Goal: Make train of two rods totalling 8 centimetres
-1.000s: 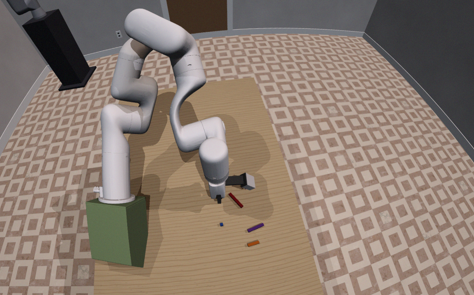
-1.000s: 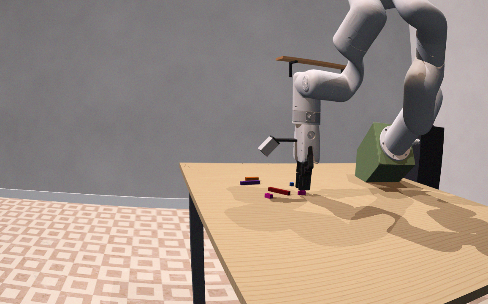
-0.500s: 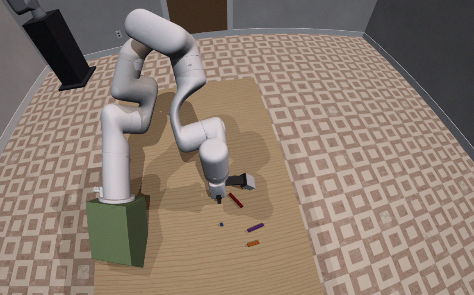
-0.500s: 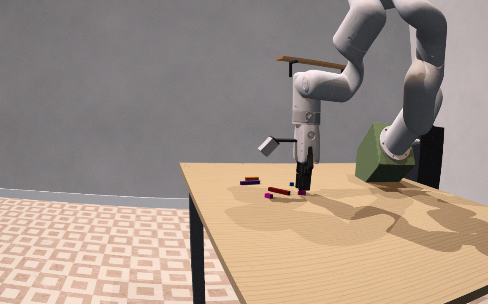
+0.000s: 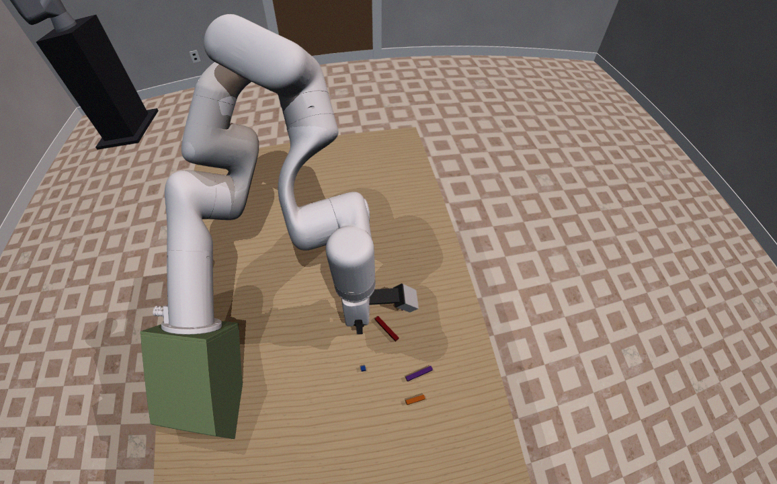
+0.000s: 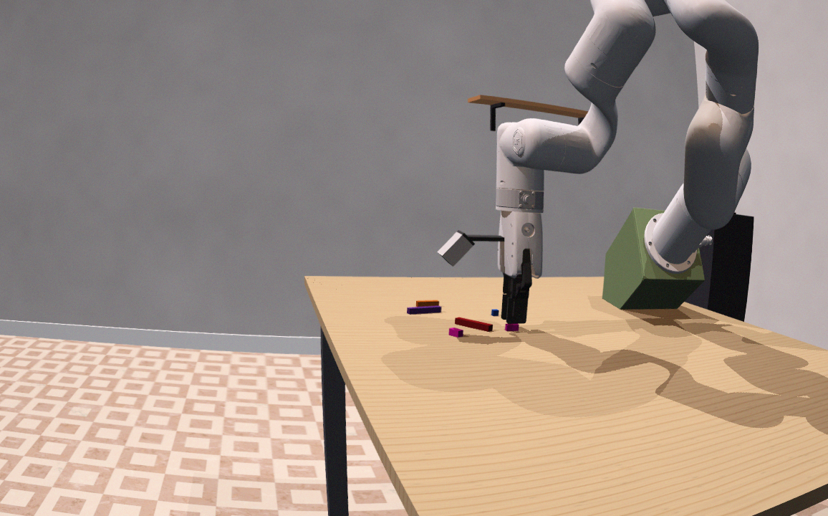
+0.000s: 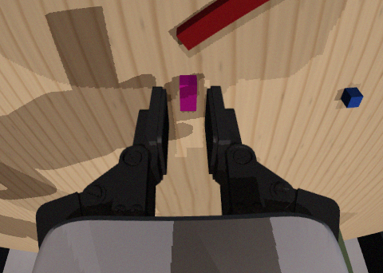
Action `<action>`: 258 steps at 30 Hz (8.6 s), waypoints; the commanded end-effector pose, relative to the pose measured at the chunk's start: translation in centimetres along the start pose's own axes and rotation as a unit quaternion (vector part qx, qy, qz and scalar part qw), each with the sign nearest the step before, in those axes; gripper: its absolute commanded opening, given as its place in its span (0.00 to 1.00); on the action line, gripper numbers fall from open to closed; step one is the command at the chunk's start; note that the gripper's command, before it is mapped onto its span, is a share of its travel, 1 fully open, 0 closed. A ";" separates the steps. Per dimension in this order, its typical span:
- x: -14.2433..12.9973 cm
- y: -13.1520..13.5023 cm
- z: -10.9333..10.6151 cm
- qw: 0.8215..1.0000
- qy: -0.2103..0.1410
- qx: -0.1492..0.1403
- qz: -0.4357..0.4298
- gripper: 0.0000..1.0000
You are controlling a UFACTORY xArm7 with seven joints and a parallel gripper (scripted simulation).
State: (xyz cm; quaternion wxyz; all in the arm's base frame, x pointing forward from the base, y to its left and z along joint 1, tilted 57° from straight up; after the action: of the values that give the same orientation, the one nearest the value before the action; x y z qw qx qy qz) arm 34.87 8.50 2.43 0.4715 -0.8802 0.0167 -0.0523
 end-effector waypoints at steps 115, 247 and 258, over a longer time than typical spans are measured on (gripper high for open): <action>0.2 0.2 1.3 1.000 0.002 -0.001 0.000 0.24; -1.0 -14.4 -8.7 0.868 0.002 0.000 0.496 0.04; -1.0 -14.4 -8.5 0.868 0.002 0.000 0.496 0.04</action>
State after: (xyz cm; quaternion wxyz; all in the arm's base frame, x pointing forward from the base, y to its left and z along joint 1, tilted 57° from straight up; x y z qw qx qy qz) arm 32.56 9.49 19.01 0.4349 -0.7564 0.4509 0.1881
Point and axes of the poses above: the point where the finger pads meet when closed, its own z axis out along the fingers, its own y axis across the jaws, x = y × z, the point moved 1 cm from there along -z, back along the fingers
